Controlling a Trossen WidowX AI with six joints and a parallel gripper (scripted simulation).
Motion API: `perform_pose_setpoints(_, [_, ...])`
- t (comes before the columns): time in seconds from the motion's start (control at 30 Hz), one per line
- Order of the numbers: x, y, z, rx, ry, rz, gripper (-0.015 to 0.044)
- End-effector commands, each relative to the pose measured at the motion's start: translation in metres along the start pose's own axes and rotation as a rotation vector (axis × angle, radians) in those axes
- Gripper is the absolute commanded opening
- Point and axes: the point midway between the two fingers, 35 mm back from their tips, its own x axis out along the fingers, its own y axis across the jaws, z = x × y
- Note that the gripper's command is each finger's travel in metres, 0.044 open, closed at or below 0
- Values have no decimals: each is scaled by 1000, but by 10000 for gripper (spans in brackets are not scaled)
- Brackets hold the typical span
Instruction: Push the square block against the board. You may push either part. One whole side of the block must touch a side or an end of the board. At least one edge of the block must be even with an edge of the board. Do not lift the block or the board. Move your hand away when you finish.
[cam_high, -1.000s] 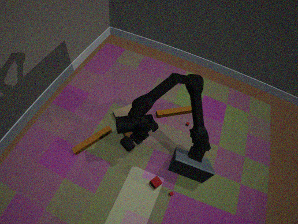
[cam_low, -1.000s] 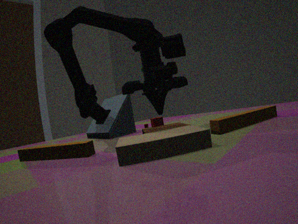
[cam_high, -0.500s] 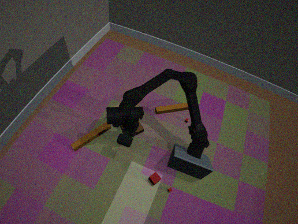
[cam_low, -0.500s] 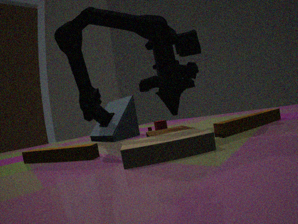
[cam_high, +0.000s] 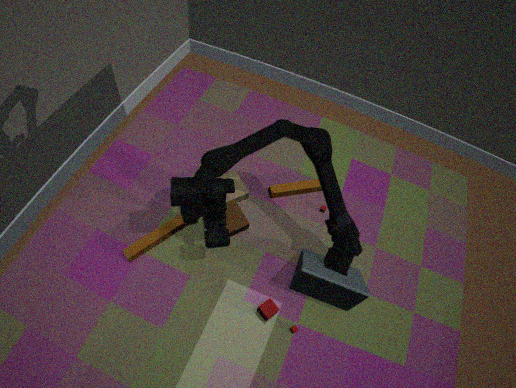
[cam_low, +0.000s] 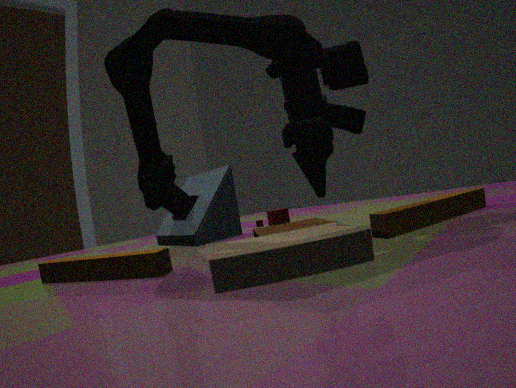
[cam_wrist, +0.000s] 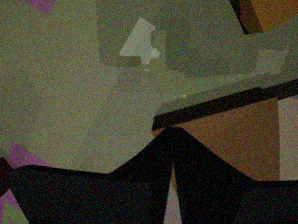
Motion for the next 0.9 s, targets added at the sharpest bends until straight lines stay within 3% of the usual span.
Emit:
perform_pose_setpoints(0.0, [-2,-8,9,-135,-4,-8,0])
perform_pose_setpoints(0.4, [-1,-26,28,-532,4,-12,0])
perform_pose_setpoints(0.6, [-1,-27,29,-554,4,-12,0])
perform_pose_setpoints(0.77, [52,-28,28,-553,6,-13,0])
perform_pose_setpoints(0.87, [55,-28,28,-553,6,-14,0])
